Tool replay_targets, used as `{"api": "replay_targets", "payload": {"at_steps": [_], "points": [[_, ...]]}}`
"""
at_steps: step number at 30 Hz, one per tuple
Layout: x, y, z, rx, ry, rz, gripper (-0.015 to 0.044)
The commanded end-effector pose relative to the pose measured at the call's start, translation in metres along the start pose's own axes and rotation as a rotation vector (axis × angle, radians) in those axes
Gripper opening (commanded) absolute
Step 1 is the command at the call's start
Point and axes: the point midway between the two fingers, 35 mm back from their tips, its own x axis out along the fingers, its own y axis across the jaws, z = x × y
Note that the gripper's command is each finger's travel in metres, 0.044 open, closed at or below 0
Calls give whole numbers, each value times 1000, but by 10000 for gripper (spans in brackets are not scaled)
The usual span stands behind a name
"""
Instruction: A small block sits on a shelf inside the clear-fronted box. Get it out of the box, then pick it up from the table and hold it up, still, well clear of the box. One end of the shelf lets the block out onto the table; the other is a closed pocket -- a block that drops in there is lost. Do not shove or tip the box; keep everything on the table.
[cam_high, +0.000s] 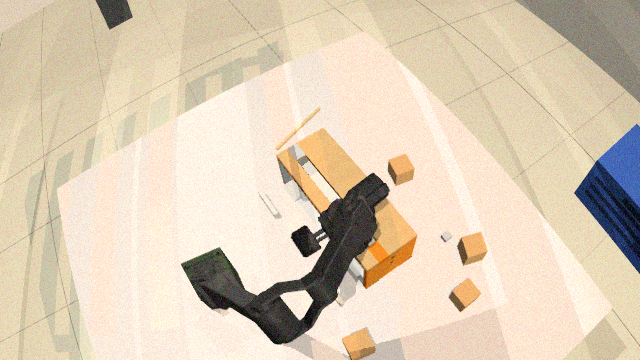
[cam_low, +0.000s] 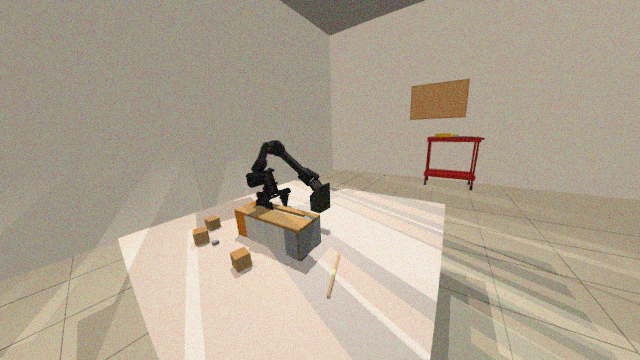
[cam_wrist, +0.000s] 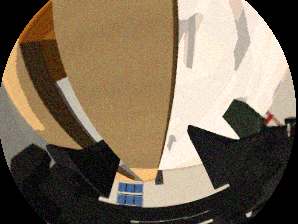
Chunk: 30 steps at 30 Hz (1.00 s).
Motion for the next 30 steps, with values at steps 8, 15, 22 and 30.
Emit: {"api": "replay_targets", "payload": {"at_steps": [8, 15, 22, 30], "points": [[9, 0, -24, 1, 1, 0, 400], [15, 0, -41, 1, 2, 0, 400], [21, 0, -58, 1, 3, 0, 400], [28, 0, -77, 1, 4, 0, 400]]}}
